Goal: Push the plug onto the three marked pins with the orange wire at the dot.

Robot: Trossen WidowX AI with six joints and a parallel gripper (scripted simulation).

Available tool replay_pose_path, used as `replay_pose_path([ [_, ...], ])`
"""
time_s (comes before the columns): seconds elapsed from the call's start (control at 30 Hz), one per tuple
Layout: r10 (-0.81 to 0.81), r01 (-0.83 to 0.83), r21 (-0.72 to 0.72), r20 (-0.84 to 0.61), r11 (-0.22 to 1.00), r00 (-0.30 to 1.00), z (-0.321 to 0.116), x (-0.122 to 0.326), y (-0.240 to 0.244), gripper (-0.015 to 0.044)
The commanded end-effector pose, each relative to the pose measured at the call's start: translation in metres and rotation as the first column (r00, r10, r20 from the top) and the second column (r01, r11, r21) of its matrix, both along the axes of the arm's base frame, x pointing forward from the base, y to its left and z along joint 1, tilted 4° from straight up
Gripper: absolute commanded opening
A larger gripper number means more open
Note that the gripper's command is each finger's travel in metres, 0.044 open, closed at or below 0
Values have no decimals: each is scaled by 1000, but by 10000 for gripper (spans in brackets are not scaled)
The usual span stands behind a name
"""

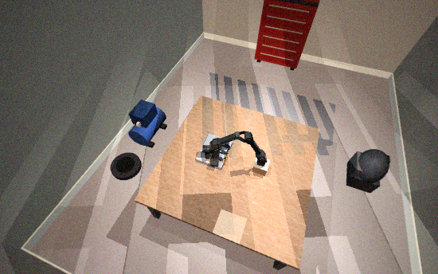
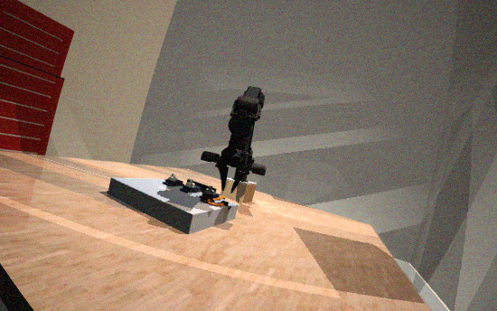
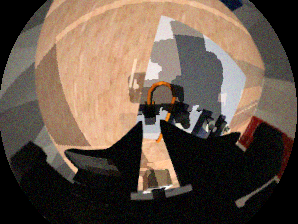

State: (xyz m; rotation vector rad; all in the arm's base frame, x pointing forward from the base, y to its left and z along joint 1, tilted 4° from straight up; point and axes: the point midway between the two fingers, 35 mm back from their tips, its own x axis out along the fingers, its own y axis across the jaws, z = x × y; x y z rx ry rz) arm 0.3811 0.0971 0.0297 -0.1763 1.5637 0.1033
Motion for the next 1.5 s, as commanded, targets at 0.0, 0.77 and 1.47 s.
replay_pose_path([
  [0.0,-3,3,-6,0,1000,1000,-11,2,0,115],
  [0.77,-3,3,-6,0,1000,1000,-37,2,-2,49],
  [1.47,14,-14,-6,-1,1000,1000,22,1,1,0],
])
